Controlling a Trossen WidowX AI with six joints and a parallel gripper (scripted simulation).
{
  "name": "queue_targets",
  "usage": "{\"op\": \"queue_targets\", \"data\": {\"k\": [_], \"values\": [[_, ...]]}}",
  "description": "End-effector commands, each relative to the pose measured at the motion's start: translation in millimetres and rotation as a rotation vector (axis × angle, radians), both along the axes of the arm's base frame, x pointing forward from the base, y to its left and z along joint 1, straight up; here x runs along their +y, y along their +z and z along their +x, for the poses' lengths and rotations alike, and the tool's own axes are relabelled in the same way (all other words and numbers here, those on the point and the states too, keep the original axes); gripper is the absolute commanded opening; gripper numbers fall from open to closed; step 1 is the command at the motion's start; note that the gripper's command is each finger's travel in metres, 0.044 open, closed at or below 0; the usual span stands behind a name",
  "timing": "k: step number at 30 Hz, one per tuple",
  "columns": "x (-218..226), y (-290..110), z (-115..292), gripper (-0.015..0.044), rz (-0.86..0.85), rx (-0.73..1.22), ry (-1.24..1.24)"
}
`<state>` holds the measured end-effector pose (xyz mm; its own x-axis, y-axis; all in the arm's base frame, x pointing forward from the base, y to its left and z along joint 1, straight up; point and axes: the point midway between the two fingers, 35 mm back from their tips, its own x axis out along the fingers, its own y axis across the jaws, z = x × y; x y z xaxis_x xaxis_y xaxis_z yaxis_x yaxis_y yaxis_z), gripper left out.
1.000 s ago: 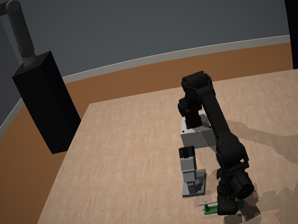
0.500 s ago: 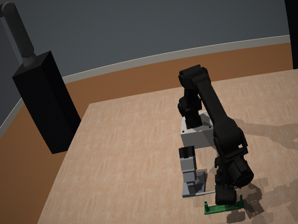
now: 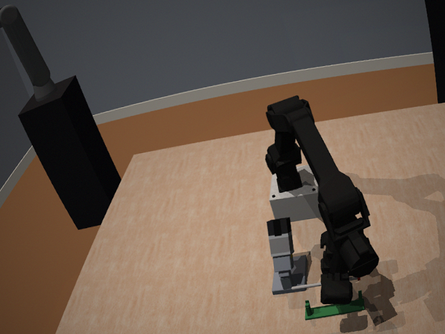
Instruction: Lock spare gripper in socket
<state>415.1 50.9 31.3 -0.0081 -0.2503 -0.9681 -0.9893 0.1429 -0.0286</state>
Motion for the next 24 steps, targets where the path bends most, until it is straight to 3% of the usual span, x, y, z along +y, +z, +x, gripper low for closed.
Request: {"op": "queue_targets", "data": {"k": [1,24], "values": [[1.6,1.3,-3.7,0.0000,0.000,0.000,0.003],[18.4,17.1,-66.5,0.0000,0.004,0.005,-0.007]]}}
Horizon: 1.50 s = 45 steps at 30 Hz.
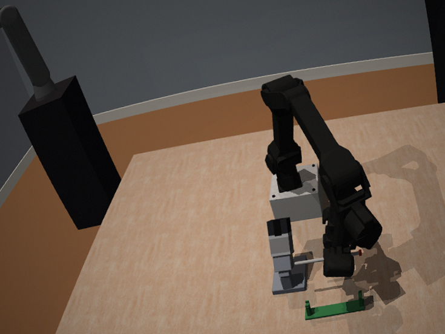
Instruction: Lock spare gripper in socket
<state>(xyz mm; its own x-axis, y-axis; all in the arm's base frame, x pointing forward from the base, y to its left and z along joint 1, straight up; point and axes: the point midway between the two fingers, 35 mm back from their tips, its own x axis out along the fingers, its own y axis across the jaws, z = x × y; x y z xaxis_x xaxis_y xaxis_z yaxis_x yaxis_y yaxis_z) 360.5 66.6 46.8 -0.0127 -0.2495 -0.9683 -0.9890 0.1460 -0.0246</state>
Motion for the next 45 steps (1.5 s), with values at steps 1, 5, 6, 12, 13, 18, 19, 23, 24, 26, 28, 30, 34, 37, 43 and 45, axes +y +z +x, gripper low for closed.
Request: {"op": "queue_targets", "data": {"k": [1,5,6,12,13,18,19,23,24,26,28,30,34,37,43,45], "values": [[3.2,2.2,-14.8,0.0000,0.003,0.001,-0.004],[4.8,3.7,-26.4,0.0000,0.003,0.002,-0.006],[5.1,4.0,-29.2,0.0000,0.003,0.002,-0.006],[7.3,5.6,-46.6,0.0000,0.005,0.003,-0.009],[7.6,5.8,-48.9,0.0000,0.005,0.003,-0.009],[7.9,2.7,-50.4,0.0000,0.006,0.003,-0.010],[8.0,-0.2,-50.0,0.0000,0.006,0.003,-0.010],[8.2,-21.1,-48.6,0.0000,0.006,0.003,-0.010],[8.2,-27.8,-48.4,0.0000,0.006,0.003,-0.010],[7.9,-40.0,-48.4,0.0000,0.006,0.004,-0.011],[7.8,-44.4,-48.6,0.0000,0.006,0.004,-0.011],[7.8,-44.9,-48.6,0.0000,0.006,0.003,-0.011],[7.7,-47.4,-48.8,0.0000,0.007,0.002,-0.012],[4.8,-46.9,-49.0,0.0000,0.007,0.003,-0.012],[2.0,-44.7,-50.5,0.0000,0.006,-0.002,-0.012],[0.5,-43.9,-49.9,0.0000,0.006,-0.001,-0.013]]}}
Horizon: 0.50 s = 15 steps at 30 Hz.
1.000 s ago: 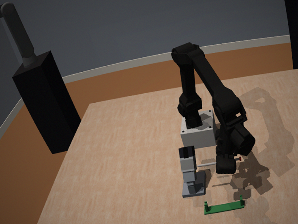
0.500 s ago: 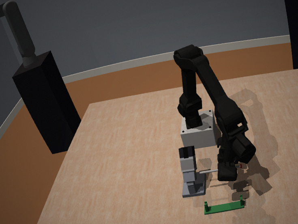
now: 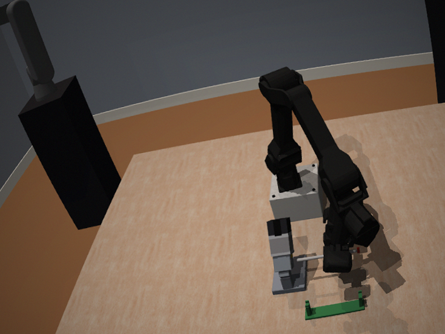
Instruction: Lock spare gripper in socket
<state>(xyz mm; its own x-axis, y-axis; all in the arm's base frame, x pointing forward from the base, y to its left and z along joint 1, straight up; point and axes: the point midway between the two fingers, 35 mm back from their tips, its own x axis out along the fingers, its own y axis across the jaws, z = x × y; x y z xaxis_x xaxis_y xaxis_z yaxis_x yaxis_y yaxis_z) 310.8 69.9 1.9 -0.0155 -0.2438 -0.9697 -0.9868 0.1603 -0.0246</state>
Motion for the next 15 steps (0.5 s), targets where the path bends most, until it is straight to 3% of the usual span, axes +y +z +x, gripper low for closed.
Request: {"op": "queue_targets", "data": {"k": [1,15], "values": [[-3.4,0.9,-0.1,0.0000,0.000,0.000,0.002],[-11.2,0.1,-1.6,0.0000,0.000,-0.001,0.001]]}}
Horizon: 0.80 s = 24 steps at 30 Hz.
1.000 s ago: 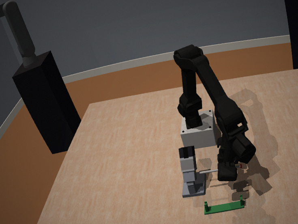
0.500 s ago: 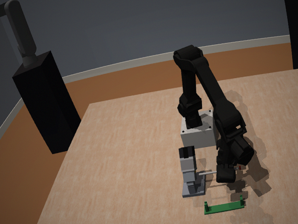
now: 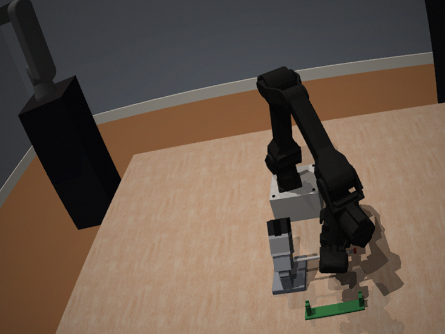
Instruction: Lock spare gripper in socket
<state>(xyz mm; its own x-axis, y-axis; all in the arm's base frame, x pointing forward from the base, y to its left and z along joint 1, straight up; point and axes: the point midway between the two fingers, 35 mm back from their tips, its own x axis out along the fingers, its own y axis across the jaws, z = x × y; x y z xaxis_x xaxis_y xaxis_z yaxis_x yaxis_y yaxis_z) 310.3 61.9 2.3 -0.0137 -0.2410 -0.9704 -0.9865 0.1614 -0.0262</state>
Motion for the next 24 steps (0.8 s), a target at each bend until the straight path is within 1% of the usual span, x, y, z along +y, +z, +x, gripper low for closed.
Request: {"op": "queue_targets", "data": {"k": [1,24], "values": [[-3.4,-0.3,-1.2,0.0000,-0.002,0.001,0.002],[-13.7,-0.5,-3.1,0.0000,-0.002,0.002,0.003]]}}
